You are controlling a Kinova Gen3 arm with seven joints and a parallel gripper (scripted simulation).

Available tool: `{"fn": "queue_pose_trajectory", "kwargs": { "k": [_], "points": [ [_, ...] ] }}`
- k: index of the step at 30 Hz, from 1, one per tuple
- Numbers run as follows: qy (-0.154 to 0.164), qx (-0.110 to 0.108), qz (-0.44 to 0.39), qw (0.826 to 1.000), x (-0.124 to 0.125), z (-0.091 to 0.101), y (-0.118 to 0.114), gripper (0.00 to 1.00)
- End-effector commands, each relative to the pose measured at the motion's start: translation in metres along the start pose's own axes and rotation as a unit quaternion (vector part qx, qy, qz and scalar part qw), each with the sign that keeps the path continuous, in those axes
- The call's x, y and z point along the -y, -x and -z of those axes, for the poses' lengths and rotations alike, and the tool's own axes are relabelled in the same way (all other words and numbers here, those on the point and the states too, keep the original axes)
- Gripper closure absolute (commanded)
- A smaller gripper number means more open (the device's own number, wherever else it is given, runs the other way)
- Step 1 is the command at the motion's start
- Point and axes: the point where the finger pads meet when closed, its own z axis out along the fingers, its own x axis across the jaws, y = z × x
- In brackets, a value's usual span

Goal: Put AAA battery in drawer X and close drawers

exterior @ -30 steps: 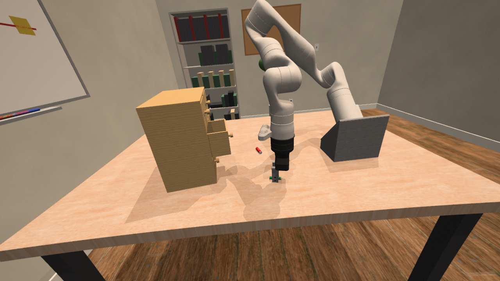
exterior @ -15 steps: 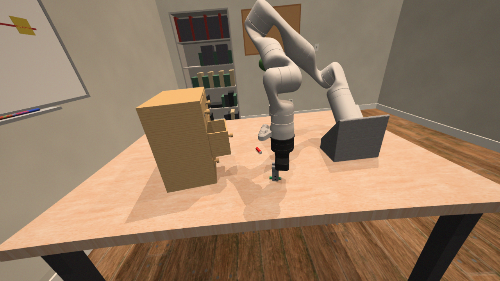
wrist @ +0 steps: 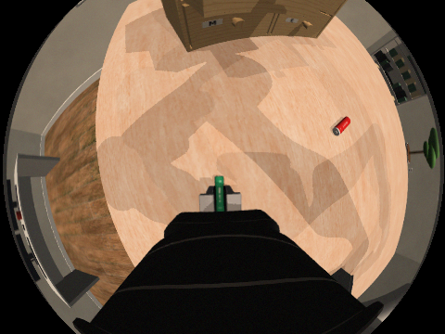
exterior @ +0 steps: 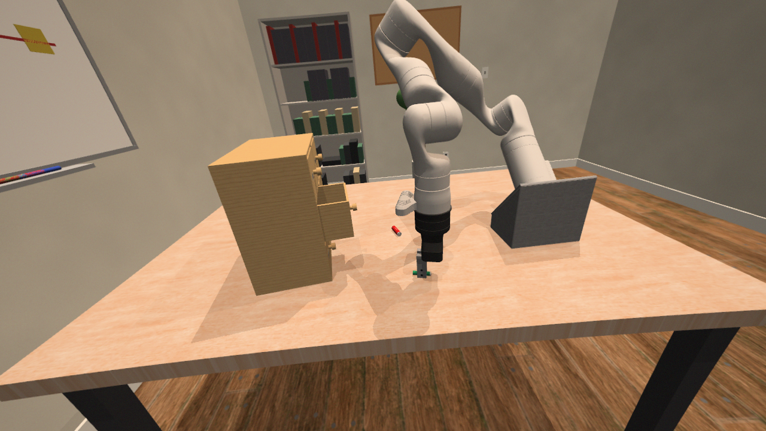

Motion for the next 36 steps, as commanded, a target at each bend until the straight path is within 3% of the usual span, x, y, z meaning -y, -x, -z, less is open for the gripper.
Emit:
{"fn": "queue_pose_trajectory", "kwargs": {
  "k": [1,8,16,19,36],
  "points": [
    [-0.001,0.001,0.0,1.0,0.0,0.001,0.001,0.76],
    [-0.001,0.001,0.0,1.0,0.0,0.009,0.001,0.76],
    [-0.001,0.001,0.0,1.0,0.0,0.081,0.0,0.76],
    [-0.001,0.001,0.0,1.0,0.0,0.098,0.0,0.76],
    [-0.001,0.001,-0.001,1.0,0.0,0.101,0.0,0.76]
  ]
}}
